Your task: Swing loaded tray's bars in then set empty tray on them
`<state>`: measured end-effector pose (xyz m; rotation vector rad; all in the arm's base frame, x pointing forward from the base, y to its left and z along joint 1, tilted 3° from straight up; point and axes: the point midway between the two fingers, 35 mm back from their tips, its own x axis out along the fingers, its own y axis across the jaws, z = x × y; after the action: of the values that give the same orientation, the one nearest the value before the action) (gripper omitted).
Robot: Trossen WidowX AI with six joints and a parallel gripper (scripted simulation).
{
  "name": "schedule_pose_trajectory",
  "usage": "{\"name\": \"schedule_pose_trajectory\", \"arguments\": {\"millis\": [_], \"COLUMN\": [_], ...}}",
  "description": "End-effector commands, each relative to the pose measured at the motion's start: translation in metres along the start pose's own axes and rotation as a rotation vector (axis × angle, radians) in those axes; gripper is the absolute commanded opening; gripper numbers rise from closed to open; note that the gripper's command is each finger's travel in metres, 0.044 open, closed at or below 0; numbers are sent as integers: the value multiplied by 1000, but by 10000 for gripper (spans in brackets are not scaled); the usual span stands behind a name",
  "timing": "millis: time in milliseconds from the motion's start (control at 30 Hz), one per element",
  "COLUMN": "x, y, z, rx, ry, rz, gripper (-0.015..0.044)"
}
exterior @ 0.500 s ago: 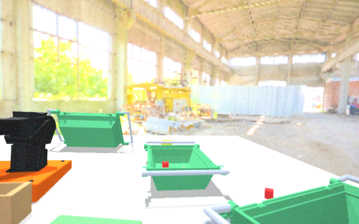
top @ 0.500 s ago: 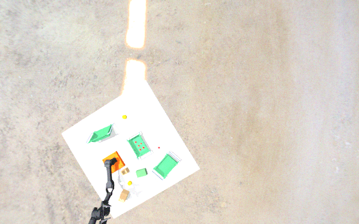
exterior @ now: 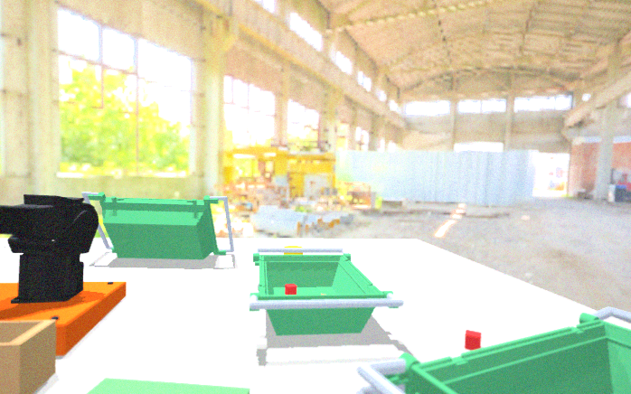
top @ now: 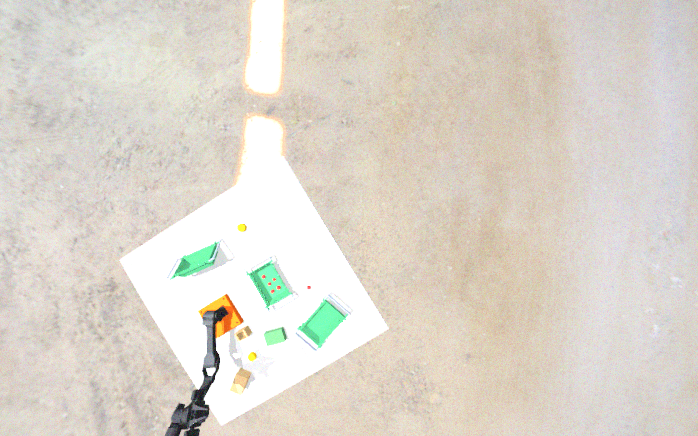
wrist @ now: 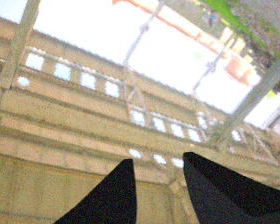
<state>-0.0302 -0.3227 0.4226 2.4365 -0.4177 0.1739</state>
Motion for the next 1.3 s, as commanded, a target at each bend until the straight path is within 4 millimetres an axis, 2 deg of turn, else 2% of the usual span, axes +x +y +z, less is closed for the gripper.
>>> {"name": "schedule_pose_trajectory", "arguments": {"millis": [0, 167, 367, 467, 567, 700, 833, 967, 1100, 1267], "x": [5, 17, 31, 56, 73, 98, 138, 182, 225, 264], "y": [-20, -53, -96, -137, -166, -202, -249, -293, -326, -358], "z": [-62, -129, -188, -219, -234, -244, -241, -217, -173, -101], "rx": [-220, -530, -902, -1066, -1237, -1454, -1717, -1940, -2078, -2162], "ry": [32, 50, 26, 3, -12, -28, -41, -30, -3, 104], "rz": [-34, -76, -131, -198, -259, -356, -522, -740, -976, -1298], "gripper": [87, 87, 87, 87, 87, 87, 87, 87, 87, 87]}}
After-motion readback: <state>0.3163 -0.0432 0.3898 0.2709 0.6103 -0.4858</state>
